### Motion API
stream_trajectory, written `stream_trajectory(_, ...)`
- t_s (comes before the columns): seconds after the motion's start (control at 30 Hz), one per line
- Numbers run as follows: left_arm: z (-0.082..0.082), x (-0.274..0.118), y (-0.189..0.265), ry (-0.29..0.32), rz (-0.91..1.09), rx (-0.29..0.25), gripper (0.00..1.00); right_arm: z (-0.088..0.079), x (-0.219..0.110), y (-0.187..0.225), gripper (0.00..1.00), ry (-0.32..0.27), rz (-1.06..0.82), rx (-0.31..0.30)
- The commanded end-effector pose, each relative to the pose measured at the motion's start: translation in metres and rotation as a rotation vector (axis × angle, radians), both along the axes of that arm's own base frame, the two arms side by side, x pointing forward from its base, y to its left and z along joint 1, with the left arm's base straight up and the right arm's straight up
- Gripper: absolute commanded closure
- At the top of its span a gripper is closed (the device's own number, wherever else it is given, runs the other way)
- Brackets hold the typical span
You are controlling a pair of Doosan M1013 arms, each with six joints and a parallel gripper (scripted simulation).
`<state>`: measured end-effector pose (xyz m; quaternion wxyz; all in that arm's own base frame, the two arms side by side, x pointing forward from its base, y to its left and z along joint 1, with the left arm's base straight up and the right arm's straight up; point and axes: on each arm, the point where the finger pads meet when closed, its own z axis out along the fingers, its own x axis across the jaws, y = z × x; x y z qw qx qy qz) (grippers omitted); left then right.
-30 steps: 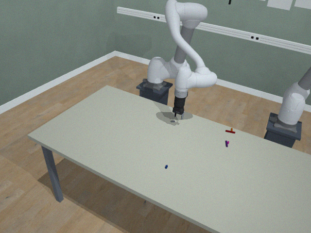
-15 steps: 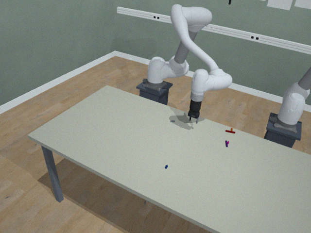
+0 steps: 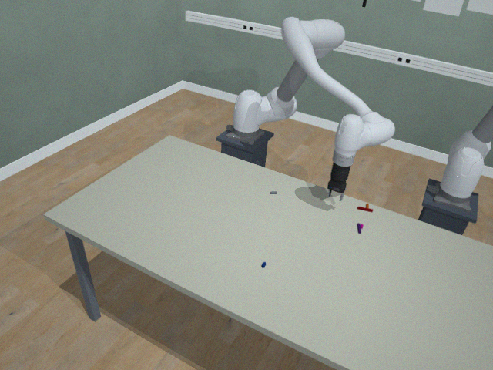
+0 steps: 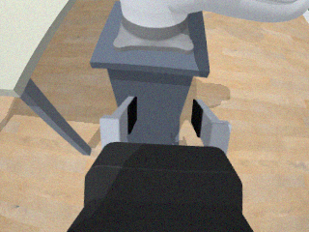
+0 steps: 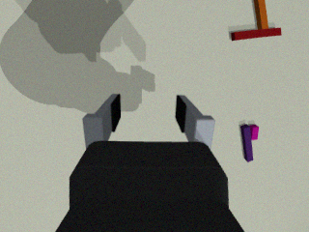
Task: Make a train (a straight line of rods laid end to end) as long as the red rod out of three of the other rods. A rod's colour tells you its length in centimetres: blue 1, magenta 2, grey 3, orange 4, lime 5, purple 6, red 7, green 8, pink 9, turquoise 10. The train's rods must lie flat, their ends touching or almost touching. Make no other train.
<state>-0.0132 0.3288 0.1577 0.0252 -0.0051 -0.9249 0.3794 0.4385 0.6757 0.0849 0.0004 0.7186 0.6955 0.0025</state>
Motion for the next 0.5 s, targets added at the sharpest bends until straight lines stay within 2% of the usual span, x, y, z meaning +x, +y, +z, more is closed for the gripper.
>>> stream_trajectory(0.0, 0.001, 0.000, -0.004, -0.005, 0.005, -0.006, 0.00, -0.001, -0.018, 0.039, 0.00, 0.007, -0.006, -0.003)
stream_trajectory(0.33, 0.001, 0.000, -0.004, -0.005, 0.005, -0.006, 0.00, -0.004, -0.064, 0.119, 0.00, 0.007, -0.006, -0.003)
stream_trajectory(0.47, 0.001, 0.000, -0.004, -0.005, 0.005, -0.006, 0.00, -0.004, -0.067, 0.124, 0.00, 0.007, -0.006, -0.003)
